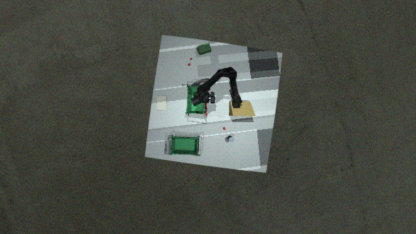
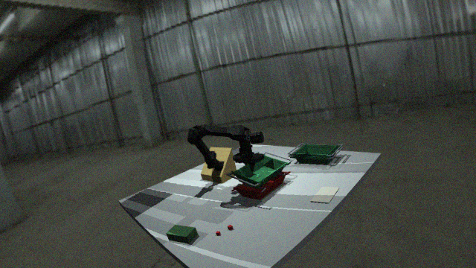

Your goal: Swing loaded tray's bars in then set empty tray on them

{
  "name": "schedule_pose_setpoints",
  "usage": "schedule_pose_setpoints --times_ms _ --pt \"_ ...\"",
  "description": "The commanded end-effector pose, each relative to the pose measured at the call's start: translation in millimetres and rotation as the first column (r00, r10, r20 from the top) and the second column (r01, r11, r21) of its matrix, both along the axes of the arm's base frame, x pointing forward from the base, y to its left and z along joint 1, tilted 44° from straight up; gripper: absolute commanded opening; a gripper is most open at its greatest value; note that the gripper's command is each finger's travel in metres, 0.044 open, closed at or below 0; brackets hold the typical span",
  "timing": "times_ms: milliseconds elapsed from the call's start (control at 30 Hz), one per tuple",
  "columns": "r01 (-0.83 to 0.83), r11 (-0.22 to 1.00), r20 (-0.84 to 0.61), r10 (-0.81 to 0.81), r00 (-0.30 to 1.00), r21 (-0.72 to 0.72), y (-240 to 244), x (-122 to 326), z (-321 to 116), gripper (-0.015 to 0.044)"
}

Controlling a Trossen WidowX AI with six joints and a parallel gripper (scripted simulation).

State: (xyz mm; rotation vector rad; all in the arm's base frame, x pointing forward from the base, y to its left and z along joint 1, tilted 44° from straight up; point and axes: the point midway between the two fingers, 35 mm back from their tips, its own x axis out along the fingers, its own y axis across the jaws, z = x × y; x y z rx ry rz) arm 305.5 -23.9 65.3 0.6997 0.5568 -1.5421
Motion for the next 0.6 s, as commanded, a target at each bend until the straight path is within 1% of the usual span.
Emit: schedule_pose_setpoints --times_ms 0,567 --pt "0.003 1.000 -0.005 -0.003 1.000 0.001 -1.9 -2.1 -2.0 0.0000" --pt "0.013 1.000 -0.018 -0.012 1.000 0.004 -7.9 -8.5 -8.3 0.0000"
